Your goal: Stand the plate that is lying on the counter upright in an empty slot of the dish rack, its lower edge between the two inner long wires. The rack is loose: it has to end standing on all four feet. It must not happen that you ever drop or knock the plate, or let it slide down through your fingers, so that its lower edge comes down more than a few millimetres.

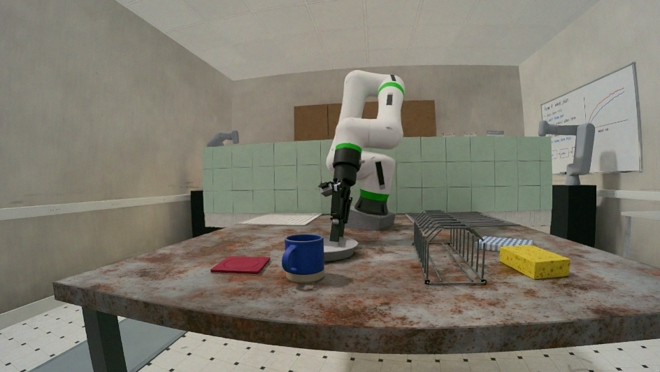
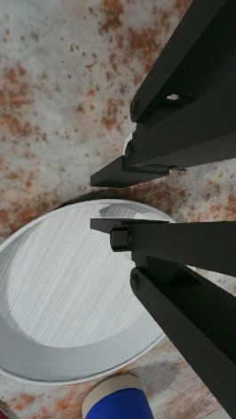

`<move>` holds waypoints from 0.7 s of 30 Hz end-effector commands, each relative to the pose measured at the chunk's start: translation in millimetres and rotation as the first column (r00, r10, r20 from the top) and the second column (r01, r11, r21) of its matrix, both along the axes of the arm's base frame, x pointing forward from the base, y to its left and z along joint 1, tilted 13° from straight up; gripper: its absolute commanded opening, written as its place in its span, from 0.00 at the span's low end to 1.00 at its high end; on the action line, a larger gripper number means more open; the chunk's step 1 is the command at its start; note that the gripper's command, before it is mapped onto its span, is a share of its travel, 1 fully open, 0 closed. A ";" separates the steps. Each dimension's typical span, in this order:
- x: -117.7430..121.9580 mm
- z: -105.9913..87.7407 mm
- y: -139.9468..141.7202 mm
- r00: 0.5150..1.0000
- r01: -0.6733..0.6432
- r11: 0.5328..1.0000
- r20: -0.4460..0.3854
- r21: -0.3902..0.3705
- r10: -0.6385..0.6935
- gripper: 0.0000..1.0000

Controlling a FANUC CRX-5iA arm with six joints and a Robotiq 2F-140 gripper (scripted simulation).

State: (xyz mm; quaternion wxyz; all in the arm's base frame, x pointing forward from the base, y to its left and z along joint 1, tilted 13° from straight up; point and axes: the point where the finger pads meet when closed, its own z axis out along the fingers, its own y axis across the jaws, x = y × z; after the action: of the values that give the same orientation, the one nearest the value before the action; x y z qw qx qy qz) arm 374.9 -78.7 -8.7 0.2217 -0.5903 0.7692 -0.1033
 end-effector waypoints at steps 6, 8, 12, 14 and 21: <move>0.5 0.5 -0.2 1.000 0.000 1.000 0.001 0.000 0.000 0.24; 0.5 0.5 -0.2 1.000 0.000 1.000 0.001 0.000 0.000 0.24; 0.5 0.5 -0.2 1.000 0.000 1.000 0.001 0.000 0.000 0.24; 0.5 0.5 -0.2 1.000 0.000 1.000 0.001 0.000 0.000 0.24; 0.5 0.5 -0.2 1.000 0.000 1.000 0.001 0.000 0.000 0.10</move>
State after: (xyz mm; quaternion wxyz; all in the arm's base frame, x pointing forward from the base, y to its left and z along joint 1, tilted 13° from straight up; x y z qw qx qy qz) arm 374.9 -78.7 -8.7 0.2217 -0.5903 0.7692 -0.1033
